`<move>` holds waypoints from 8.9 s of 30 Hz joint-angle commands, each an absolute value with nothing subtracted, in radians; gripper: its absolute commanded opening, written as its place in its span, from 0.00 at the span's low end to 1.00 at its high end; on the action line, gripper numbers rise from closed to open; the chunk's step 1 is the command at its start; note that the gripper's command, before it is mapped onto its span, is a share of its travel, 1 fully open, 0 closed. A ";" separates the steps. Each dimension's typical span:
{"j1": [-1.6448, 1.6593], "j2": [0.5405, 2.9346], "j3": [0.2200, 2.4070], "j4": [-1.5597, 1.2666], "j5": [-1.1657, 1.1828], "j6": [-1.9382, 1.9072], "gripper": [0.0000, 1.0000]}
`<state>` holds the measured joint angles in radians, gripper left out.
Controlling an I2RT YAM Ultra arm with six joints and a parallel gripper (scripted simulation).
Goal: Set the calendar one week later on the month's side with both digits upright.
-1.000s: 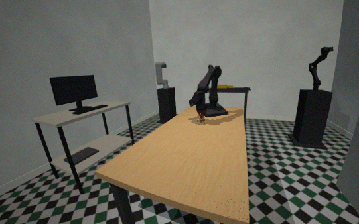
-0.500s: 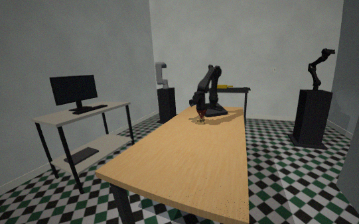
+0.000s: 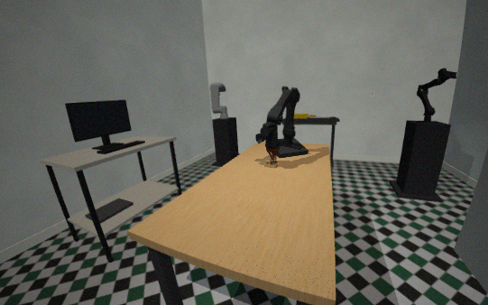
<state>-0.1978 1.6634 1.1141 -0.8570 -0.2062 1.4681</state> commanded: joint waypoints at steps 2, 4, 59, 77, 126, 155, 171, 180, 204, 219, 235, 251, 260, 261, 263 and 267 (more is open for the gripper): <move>-0.202 1.658 1.122 -0.857 -0.198 1.467 0.26; -0.202 1.659 1.122 -0.857 -0.198 1.467 0.26; -0.204 1.663 1.127 -0.858 -0.199 1.467 0.26; -0.202 1.667 1.122 -0.848 -0.198 1.468 0.26; -0.189 1.706 1.081 -0.766 -0.196 1.482 0.26; -0.185 1.700 1.072 -0.764 -0.196 1.483 0.26; -0.185 1.699 1.072 -0.764 -0.196 1.483 0.26; -0.185 1.700 1.072 -0.762 -0.196 1.484 0.26; -0.180 1.718 1.057 -0.728 -0.195 1.489 0.26; -0.179 1.721 1.054 -0.722 -0.194 1.490 0.26; -0.179 1.721 1.054 -0.722 -0.194 1.490 0.26; -0.179 1.722 1.054 -0.721 -0.194 1.490 0.26; -0.178 1.722 1.053 -0.720 -0.194 1.490 0.26; -0.178 1.722 1.053 -0.720 -0.194 1.490 0.26; -0.178 1.722 1.053 -0.720 -0.194 1.490 0.26; -0.178 1.722 1.053 -0.720 -0.194 1.490 0.26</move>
<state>-0.1780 1.7275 1.0512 -0.7212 -0.2024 1.4899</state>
